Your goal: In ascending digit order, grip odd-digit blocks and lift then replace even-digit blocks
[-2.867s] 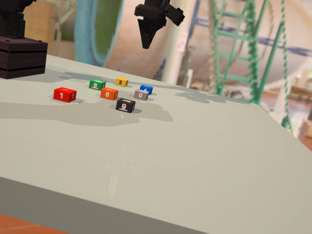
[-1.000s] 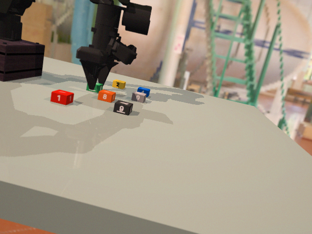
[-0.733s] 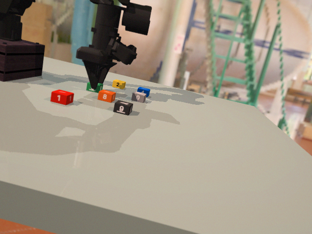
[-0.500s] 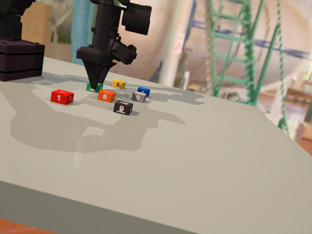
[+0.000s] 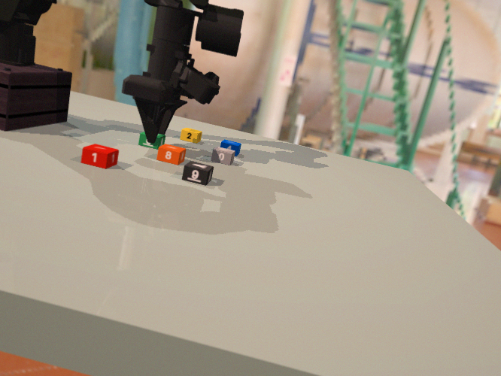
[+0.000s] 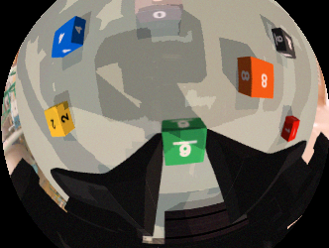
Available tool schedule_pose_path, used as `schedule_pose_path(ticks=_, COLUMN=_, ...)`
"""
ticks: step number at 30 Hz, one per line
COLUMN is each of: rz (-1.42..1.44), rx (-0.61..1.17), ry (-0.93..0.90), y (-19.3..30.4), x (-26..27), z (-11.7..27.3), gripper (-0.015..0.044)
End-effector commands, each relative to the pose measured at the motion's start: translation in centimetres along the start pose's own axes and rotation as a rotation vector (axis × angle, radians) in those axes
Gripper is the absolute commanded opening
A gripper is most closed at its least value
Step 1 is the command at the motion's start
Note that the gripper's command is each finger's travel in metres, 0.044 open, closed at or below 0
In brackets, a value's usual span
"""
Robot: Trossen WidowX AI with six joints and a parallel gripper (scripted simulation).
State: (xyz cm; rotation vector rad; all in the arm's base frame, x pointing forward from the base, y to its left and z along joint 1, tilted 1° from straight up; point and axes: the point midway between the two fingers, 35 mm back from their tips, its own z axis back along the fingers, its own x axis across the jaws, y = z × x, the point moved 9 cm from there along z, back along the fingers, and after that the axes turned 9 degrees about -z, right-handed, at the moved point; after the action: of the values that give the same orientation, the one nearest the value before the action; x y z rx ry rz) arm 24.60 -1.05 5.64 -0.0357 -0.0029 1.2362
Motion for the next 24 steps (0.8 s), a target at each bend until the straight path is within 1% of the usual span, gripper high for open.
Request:
schedule_pose_path(ticks=1, rz=0.005, rx=-0.002, ry=0.000, y=-0.02, x=0.00, z=-0.03, gripper=0.0120)
schedule_pose_path(ticks=15, rz=0.005, rx=-0.002, ry=0.000, y=-0.02, x=0.00, z=-0.01, gripper=0.0120)
schedule_pose_path(ticks=24, rz=0.005, rx=-0.002, ry=0.000, y=-0.04, x=0.01, z=0.96, gripper=0.0120)
